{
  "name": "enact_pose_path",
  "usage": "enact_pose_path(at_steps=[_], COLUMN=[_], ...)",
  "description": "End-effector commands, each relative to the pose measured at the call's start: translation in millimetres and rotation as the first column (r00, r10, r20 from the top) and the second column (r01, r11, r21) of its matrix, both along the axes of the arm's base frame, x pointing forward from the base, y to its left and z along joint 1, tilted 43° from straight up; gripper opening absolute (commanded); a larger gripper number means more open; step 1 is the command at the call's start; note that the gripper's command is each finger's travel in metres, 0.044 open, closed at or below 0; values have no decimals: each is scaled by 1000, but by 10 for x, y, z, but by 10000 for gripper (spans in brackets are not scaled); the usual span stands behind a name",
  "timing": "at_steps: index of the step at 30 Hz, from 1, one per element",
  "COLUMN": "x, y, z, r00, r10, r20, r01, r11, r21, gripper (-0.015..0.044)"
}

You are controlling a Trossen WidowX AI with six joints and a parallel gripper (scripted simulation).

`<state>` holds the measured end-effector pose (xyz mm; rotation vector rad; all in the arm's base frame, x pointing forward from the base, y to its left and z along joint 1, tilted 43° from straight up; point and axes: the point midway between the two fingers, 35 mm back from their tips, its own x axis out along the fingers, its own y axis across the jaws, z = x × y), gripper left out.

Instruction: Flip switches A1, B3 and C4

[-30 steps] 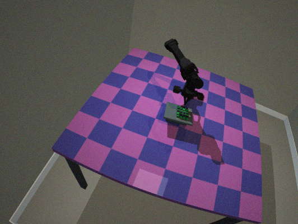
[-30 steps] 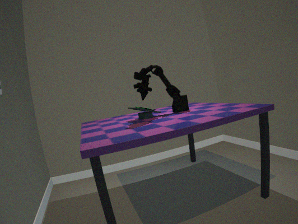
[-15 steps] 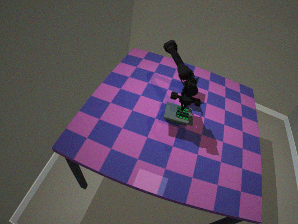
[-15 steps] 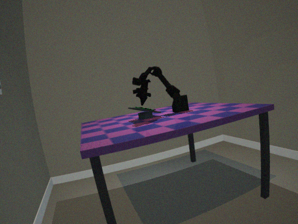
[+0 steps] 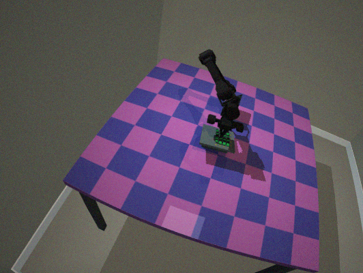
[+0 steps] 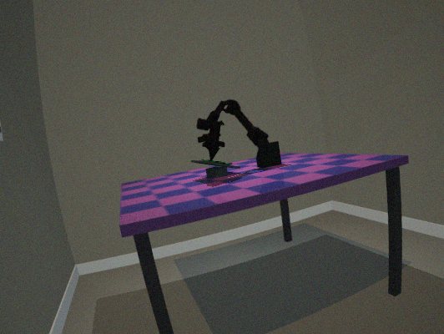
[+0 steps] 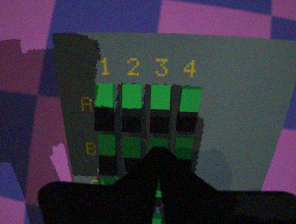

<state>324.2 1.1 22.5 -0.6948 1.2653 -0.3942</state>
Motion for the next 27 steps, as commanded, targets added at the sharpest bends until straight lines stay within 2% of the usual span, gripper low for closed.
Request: enact_pose_path(at_steps=[1, 27], x=[1, 8], y=[2, -13], z=[-6, -23], r00=[1000, 1000], r10=[4, 4], r20=[-3, -3], r01=[-4, -4], r11=[1000, 1000], r21=[2, 2], gripper=[0, 0])
